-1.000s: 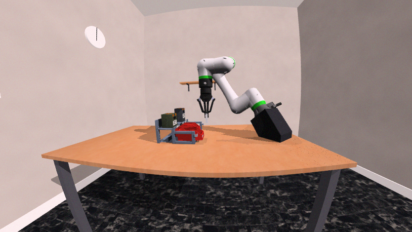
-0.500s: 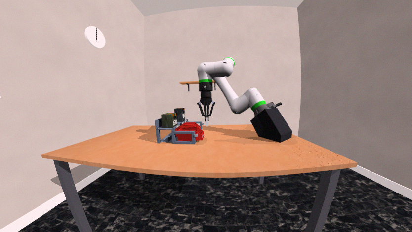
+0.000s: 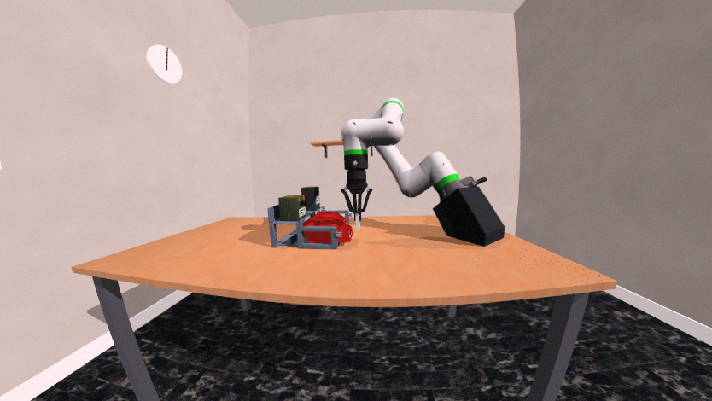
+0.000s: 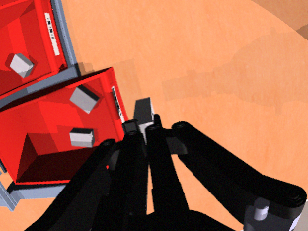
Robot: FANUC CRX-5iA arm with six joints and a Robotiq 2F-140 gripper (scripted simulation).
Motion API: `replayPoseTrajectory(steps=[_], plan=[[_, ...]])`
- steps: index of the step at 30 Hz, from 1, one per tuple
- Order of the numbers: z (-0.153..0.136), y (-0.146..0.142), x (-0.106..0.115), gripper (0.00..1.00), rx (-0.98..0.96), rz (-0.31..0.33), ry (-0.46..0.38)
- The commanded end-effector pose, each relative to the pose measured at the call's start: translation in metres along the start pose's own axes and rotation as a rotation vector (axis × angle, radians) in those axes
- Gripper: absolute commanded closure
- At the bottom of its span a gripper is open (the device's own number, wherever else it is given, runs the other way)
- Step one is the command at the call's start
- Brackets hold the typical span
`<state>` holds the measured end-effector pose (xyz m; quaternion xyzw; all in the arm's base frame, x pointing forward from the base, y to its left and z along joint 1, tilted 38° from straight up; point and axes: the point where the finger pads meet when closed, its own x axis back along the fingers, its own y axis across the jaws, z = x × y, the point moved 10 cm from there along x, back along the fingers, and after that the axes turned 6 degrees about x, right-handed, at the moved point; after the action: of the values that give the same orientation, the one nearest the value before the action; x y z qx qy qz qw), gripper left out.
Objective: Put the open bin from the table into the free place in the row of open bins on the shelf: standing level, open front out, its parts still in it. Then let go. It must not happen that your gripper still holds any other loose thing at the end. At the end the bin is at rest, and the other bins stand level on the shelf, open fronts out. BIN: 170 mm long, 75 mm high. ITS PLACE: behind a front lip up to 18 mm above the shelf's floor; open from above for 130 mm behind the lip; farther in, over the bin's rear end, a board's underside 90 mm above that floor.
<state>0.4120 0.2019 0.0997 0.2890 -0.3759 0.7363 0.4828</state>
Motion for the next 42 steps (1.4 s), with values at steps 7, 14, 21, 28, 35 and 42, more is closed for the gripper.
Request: replayPoseTrajectory(steps=[7,14,21,28,35,42], plan=[[0.0,0.0,-0.023,1.0,0.0,0.001,0.0],[0.0,0.0,-0.034,1.0,0.0,0.001,0.0],[0.0,0.0,-0.037,1.0,0.0,0.001,0.0],[0.0,0.0,-0.037,1.0,0.0,0.001,0.0],[0.0,0.0,-0.037,1.0,0.0,0.001,0.0],[0.0,0.0,-0.037,1.0,0.0,0.001,0.0]])
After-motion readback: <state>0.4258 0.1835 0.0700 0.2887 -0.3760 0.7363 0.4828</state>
